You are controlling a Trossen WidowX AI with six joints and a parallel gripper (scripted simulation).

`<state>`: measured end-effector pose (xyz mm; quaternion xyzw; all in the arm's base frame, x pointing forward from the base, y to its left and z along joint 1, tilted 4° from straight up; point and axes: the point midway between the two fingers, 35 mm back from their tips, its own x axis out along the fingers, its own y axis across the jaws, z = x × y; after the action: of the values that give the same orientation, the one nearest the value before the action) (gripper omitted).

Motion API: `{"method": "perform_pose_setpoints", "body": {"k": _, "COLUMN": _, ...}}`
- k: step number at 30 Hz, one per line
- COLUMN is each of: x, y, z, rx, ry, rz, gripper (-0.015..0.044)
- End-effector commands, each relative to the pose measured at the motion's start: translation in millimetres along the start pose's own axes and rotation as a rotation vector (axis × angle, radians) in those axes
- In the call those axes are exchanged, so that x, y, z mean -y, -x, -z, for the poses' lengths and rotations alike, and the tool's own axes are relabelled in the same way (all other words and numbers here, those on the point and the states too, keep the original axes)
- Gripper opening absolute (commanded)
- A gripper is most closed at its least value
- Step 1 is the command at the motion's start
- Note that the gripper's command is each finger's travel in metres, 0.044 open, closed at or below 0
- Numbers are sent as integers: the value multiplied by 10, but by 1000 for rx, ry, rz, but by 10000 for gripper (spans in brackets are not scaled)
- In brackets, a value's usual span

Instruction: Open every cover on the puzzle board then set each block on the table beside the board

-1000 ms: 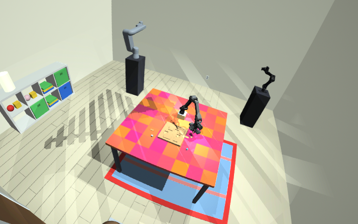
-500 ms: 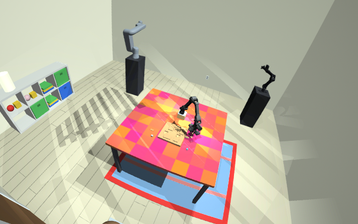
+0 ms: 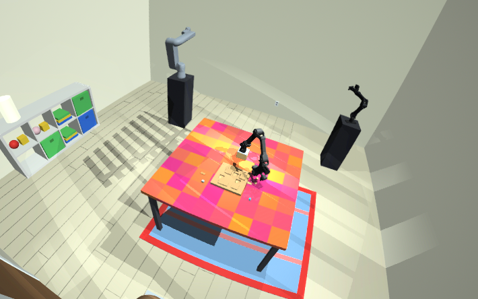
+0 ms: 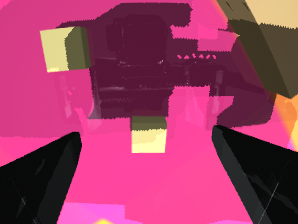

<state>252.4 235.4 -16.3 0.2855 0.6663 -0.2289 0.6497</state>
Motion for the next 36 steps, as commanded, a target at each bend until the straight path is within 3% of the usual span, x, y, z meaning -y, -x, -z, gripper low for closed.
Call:
{"method": "perform_pose_setpoints", "body": {"k": 1, "x": -10, "y": 69, "z": -1, "rx": 0, "ry": 0, "rz": -1, "gripper": 440}}
{"method": "perform_pose_setpoints", "body": {"k": 24, "x": 6, "y": 750, "z": 0, "rx": 0, "ry": -4, "rz": 1, "gripper": 440}}
{"method": "perform_pose_setpoints", "body": {"k": 36, "x": -21, "y": 766, "z": -424, "rx": 10, "ry": 212, "rz": -22, "gripper": 125}}
